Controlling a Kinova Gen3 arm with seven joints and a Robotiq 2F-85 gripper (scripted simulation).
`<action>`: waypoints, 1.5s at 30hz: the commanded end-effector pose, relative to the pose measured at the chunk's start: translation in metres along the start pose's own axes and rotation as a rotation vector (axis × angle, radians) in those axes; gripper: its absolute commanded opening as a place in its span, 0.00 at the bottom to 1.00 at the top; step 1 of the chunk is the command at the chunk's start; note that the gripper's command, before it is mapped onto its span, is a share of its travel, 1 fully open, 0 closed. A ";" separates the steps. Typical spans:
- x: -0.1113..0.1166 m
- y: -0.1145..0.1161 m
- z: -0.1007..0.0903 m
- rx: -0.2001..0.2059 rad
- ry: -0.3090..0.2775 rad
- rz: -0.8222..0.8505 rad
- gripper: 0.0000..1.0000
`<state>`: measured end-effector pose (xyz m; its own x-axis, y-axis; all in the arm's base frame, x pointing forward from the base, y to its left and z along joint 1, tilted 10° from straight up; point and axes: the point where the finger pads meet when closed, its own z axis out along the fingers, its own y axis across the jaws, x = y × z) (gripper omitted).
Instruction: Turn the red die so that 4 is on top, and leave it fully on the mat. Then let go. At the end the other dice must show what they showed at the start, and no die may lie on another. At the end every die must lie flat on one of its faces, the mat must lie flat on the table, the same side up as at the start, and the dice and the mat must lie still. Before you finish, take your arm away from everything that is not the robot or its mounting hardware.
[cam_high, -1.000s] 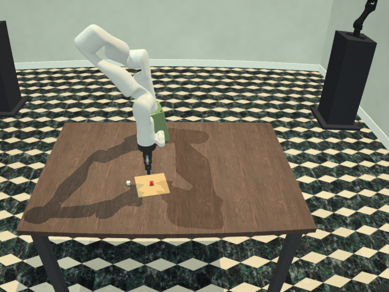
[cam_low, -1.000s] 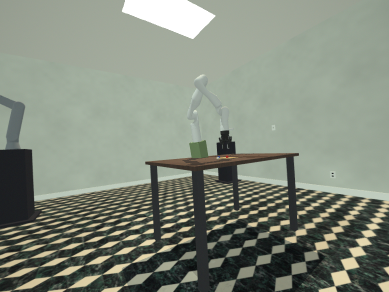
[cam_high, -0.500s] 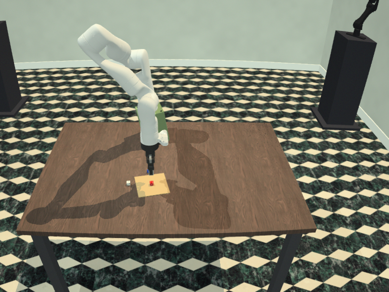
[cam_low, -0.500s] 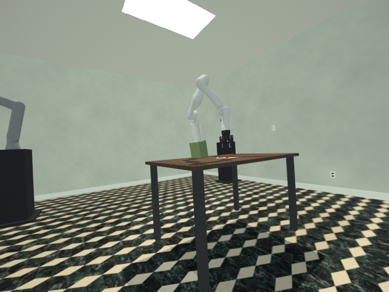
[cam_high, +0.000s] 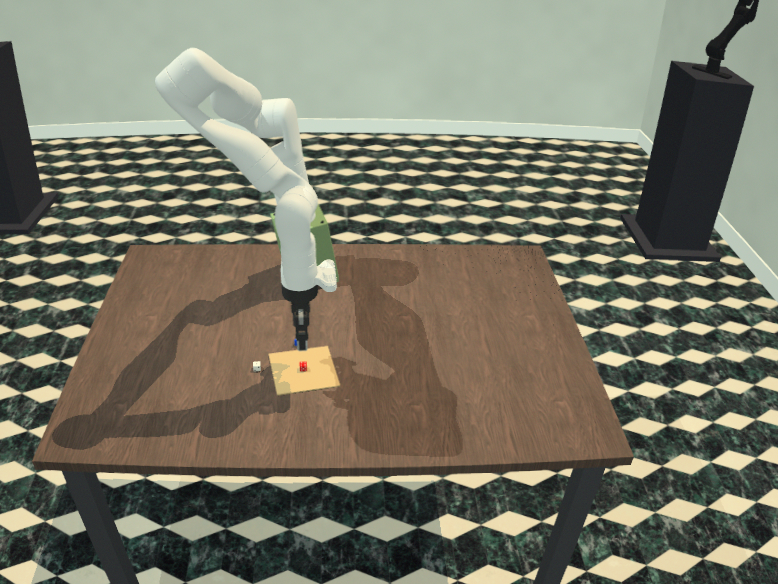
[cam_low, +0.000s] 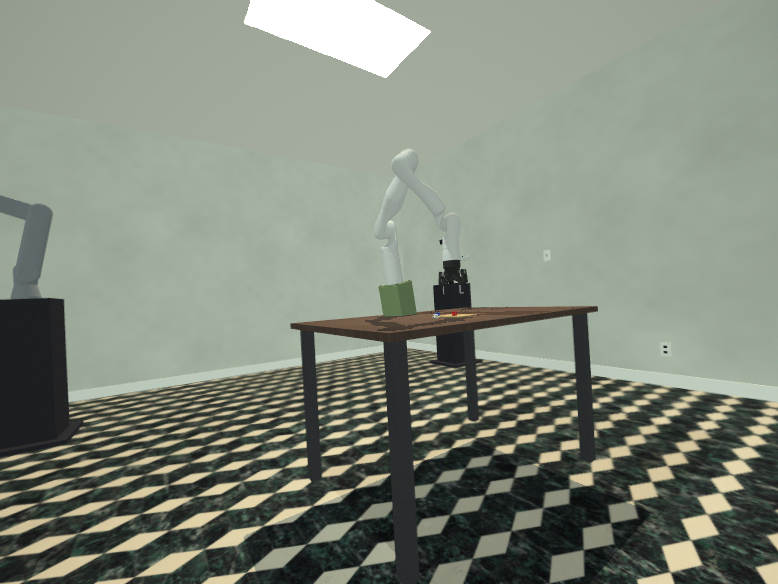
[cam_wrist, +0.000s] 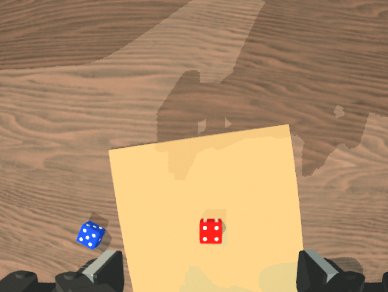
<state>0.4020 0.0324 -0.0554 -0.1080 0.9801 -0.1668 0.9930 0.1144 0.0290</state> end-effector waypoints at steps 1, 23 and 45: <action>0.000 0.001 -0.002 -0.002 0.000 0.000 1.00; 0.000 0.001 -0.091 -0.002 0.000 0.000 1.00; 0.000 0.001 -0.097 -0.002 0.000 0.000 1.00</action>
<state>0.3975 0.0480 0.0395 -0.1080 0.9801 -0.1667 0.9930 0.1144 0.0293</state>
